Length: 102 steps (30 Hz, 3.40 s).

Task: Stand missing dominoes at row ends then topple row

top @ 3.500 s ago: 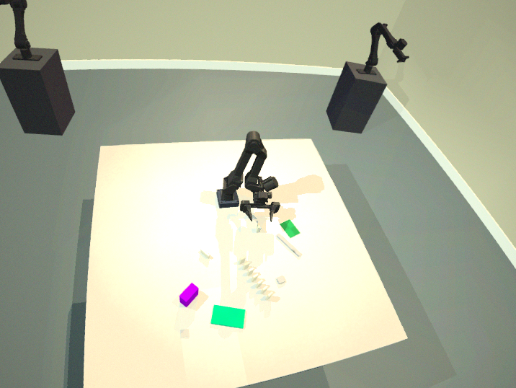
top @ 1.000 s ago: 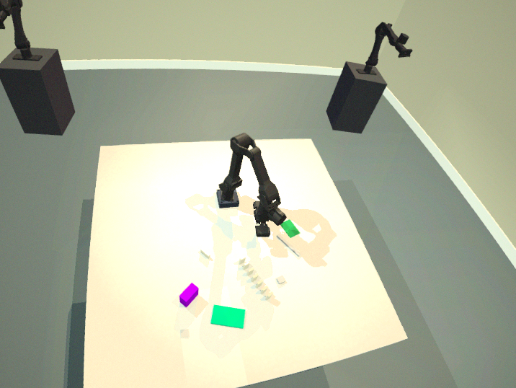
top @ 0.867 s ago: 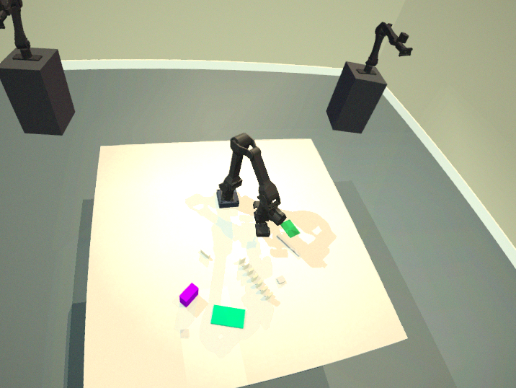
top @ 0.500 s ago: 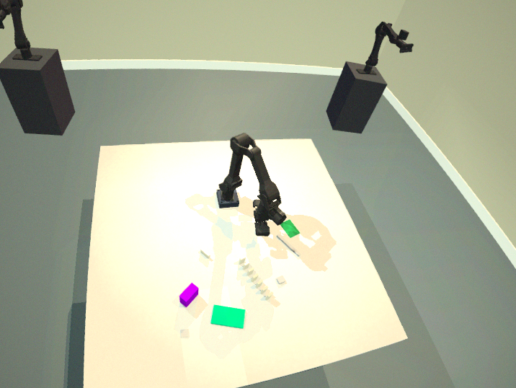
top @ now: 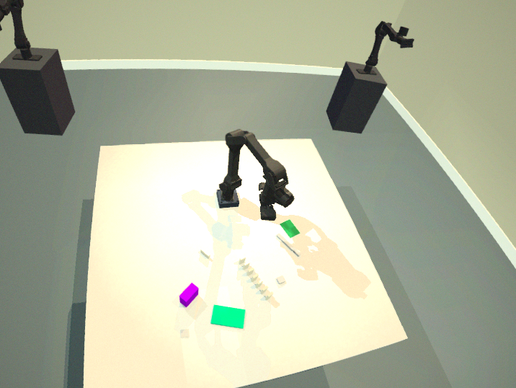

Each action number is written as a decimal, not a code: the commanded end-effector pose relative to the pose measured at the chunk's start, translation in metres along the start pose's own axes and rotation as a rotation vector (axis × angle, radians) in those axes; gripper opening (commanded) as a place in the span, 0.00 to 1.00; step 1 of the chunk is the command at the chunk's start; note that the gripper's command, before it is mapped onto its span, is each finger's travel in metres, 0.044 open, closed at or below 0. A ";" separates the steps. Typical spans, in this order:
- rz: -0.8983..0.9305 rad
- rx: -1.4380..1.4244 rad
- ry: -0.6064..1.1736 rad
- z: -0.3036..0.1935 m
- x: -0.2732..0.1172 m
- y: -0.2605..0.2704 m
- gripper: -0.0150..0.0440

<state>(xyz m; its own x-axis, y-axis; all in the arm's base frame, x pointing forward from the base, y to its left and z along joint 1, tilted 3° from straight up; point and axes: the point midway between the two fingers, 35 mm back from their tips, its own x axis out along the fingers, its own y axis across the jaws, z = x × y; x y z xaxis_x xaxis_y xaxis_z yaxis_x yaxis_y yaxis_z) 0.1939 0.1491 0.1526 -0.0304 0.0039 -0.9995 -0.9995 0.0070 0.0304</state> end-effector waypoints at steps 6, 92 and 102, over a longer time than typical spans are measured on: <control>-0.002 0.695 -0.002 -0.055 -0.005 -0.096 0.44; -0.020 0.886 0.008 -0.156 0.027 -0.154 1.00; -0.019 0.726 0.019 -0.230 0.069 -0.148 1.00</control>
<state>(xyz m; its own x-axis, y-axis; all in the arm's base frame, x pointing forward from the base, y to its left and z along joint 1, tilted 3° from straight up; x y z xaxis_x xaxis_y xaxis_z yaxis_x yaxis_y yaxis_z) 0.3374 -0.0835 0.0818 -0.0246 -0.0192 -0.9995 -0.7152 0.6989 0.0042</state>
